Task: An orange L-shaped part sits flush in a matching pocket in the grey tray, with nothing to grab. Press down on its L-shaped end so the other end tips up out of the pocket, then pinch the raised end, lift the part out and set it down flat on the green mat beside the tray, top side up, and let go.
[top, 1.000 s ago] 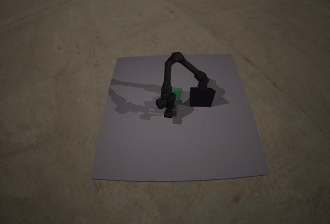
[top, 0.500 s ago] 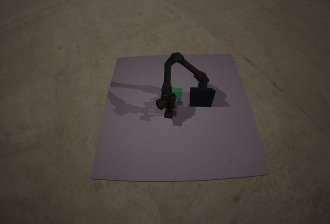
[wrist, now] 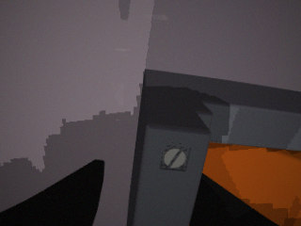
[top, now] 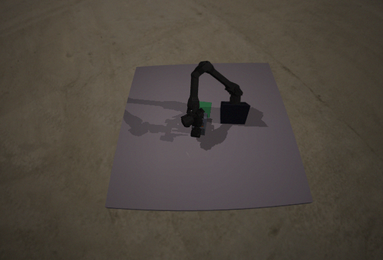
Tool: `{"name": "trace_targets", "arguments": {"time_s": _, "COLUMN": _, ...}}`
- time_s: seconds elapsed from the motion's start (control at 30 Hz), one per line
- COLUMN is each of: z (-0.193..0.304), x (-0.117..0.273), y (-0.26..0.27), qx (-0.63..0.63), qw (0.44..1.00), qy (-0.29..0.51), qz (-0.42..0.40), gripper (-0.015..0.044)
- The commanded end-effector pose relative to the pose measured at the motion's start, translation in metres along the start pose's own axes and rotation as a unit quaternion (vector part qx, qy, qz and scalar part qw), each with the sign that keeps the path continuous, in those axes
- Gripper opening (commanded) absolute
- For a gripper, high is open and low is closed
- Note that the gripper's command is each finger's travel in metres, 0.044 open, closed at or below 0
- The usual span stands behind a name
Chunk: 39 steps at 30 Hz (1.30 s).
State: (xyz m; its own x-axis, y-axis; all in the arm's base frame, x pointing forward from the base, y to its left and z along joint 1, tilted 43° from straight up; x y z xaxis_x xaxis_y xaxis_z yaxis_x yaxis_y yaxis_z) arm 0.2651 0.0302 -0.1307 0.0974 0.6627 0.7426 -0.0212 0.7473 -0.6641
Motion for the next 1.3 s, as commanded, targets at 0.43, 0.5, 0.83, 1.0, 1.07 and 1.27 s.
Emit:
{"name": "trace_targets", "arguments": {"time_s": 0.43, "z": 0.001, "x": 0.106, "y": -0.003, "qx": 0.0, "qw": 1.0, "qy": 0.001, "qz": -0.001, "gripper": 0.018}}
{"name": "trace_targets", "arguments": {"time_s": 0.5, "z": 0.001, "x": 0.106, "y": -0.003, "qx": 0.0, "qw": 1.0, "qy": 0.001, "qz": -0.001, "gripper": 0.018}}
{"name": "trace_targets", "arguments": {"time_s": 0.83, "z": -0.001, "x": 0.104, "y": -0.002, "qx": 0.001, "qw": 1.0, "qy": -0.005, "qz": -0.002, "gripper": 0.018}}
{"name": "trace_targets", "arguments": {"time_s": 1.0, "z": -0.001, "x": 0.104, "y": -0.002, "qx": 0.001, "qw": 1.0, "qy": -0.005, "qz": -0.002, "gripper": 0.018}}
{"name": "trace_targets", "arguments": {"time_s": 1.07, "z": -0.001, "x": 0.104, "y": -0.002, "qx": 0.001, "qw": 1.0, "qy": -0.005, "qz": -0.002, "gripper": 0.018}}
{"name": "trace_targets", "arguments": {"time_s": 1.27, "z": -0.001, "x": 0.104, "y": -0.002, "qx": 0.001, "qw": 1.0, "qy": -0.005, "qz": -0.002, "gripper": 0.018}}
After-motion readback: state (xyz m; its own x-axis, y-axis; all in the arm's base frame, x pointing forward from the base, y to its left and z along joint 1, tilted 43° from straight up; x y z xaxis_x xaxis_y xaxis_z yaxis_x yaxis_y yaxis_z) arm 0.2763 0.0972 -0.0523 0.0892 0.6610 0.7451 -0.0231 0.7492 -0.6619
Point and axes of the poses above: the point midway between the two fingers, 35 mm back from their tips, its own x axis back along the fingers, its own y axis across the jaws, z = x × y, the point moved 5 cm from there along x, back along the fingers, and after that the axes turned 15 degrees about x, right-handed, at the moved point
